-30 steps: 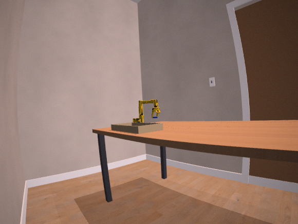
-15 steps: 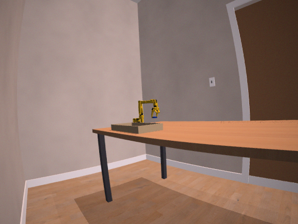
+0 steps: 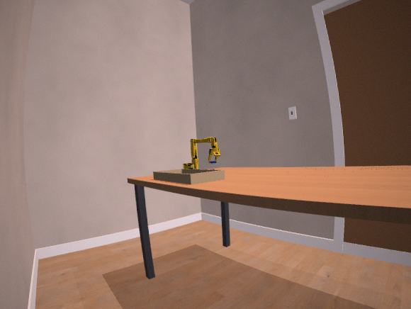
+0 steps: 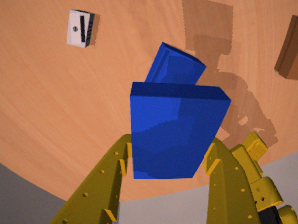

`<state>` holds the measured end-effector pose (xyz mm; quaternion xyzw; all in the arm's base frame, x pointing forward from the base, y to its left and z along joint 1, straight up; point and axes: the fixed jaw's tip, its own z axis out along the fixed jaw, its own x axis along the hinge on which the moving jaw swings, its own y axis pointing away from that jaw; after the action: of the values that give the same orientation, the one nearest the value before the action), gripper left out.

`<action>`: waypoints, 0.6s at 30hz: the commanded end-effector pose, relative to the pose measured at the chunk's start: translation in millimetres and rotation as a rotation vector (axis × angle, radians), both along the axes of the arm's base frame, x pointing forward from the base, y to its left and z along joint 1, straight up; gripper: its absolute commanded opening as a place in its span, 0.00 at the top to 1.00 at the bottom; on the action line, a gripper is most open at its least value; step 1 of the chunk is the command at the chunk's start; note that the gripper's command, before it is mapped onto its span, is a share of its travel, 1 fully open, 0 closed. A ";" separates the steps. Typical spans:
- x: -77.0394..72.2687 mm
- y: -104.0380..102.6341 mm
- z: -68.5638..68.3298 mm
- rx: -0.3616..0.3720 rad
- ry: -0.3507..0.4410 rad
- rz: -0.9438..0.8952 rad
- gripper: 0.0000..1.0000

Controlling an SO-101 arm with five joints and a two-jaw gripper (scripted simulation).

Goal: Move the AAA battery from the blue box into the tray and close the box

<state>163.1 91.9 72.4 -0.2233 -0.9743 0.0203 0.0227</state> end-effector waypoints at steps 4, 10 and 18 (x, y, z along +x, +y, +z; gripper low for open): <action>4.1 -4.2 2.5 0.029 -0.054 0.000 0.78; 4.0 -5.1 1.4 0.029 -0.054 0.000 0.78; 4.0 -5.1 1.4 0.029 -0.054 0.000 0.78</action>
<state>163.0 86.7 66.4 -0.2234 -0.9743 0.0181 0.0212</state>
